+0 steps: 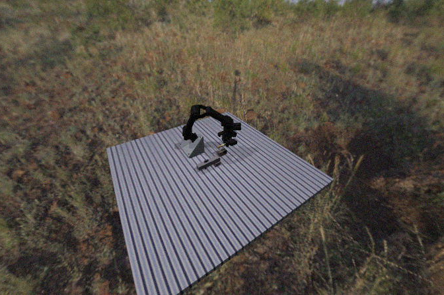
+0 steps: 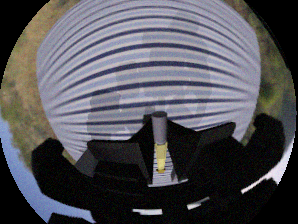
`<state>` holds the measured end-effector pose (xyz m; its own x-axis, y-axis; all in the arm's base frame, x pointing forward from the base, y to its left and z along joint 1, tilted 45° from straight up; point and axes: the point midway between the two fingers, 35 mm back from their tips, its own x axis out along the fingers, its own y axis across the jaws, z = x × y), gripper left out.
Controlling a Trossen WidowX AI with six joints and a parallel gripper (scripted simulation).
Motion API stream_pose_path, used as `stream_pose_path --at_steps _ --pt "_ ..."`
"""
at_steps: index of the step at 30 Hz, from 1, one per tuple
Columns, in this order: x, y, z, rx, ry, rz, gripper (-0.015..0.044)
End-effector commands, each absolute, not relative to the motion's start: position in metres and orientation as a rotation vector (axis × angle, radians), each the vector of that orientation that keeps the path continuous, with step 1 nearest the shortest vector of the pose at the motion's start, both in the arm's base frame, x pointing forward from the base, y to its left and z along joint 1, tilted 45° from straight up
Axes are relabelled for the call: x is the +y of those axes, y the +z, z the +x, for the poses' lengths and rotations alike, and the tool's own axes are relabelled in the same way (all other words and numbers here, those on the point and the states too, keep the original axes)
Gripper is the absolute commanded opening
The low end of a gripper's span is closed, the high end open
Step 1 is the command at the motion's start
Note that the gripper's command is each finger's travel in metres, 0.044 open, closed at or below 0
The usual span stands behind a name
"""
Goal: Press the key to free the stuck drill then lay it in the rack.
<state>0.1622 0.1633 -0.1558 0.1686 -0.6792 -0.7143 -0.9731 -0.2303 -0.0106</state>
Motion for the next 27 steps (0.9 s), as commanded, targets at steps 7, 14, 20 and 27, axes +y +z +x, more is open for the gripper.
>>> stream_pose_path --at_steps 7,14,20,27 --pt "0.154 -0.167 0.16 1.559 0.824 -1.977 0.0" --pt "0.145 -0.175 0.161 1.559 0.823 -1.978 0.0" --pt "0.142 -0.179 0.161 1.559 0.823 -1.978 0.0" --pt "0.136 -0.186 0.163 1.559 0.823 -1.978 0.0"
